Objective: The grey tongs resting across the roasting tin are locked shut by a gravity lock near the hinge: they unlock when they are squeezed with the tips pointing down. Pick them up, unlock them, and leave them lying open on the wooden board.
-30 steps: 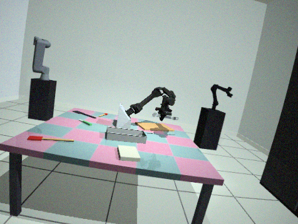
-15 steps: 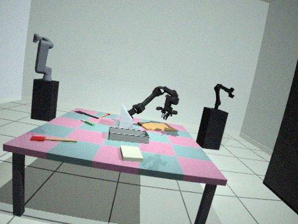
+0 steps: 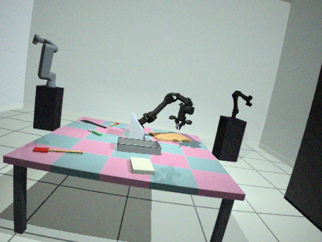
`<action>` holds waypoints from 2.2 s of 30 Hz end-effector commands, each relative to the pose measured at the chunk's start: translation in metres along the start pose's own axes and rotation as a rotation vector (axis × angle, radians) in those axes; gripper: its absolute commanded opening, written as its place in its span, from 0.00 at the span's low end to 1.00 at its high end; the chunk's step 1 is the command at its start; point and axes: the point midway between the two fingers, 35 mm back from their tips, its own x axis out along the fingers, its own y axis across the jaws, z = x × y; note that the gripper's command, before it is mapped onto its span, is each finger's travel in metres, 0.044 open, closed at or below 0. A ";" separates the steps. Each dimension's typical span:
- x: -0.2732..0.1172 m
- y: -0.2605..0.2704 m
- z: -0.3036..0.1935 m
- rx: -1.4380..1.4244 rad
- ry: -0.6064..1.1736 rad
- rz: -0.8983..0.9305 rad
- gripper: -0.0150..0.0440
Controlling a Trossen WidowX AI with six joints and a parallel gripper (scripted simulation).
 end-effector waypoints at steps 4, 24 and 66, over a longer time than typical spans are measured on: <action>0.012 0.005 0.015 0.056 -0.006 0.073 0.00; 0.040 0.022 0.062 0.188 0.036 0.256 0.00; 0.061 0.068 0.148 0.358 0.262 0.346 0.00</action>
